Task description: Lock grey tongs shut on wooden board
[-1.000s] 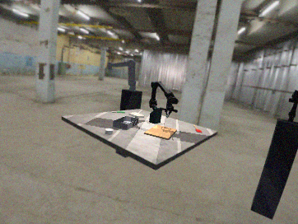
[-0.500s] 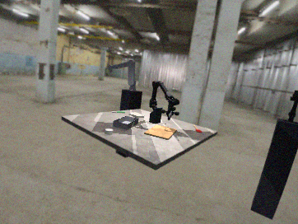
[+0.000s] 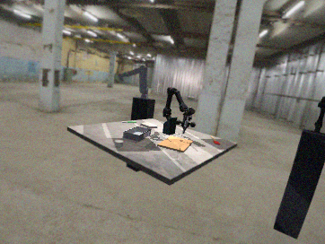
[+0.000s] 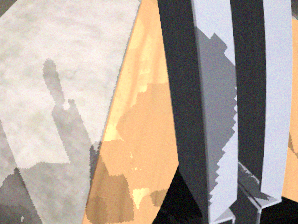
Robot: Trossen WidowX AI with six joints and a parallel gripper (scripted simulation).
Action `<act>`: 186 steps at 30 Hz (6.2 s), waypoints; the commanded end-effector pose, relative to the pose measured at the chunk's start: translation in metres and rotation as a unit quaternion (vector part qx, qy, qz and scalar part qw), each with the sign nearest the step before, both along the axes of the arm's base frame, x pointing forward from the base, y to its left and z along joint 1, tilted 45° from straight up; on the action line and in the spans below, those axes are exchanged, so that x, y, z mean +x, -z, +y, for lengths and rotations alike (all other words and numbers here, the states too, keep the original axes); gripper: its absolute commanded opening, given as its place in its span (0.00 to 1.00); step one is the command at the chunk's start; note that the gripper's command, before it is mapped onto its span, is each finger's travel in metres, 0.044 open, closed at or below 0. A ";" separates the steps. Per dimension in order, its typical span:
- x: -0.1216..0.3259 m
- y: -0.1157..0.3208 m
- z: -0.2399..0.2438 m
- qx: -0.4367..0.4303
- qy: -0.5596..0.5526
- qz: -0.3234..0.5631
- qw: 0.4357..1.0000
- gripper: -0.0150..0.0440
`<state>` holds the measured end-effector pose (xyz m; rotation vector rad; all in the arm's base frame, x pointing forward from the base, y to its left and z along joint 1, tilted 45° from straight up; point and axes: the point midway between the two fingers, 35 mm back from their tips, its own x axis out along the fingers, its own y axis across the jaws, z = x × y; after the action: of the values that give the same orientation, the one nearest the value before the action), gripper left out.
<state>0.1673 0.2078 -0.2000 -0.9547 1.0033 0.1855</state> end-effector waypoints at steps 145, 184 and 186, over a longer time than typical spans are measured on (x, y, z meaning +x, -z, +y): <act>0.018 -0.054 0.001 -0.170 0.242 0.203 0.934 0.00; 0.021 -0.005 -0.041 -0.170 0.242 0.202 0.934 0.00; 0.020 -0.003 -0.044 -0.170 0.242 0.202 0.934 0.00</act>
<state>0.1880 0.1699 -0.1920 -0.9559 1.6635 -0.2253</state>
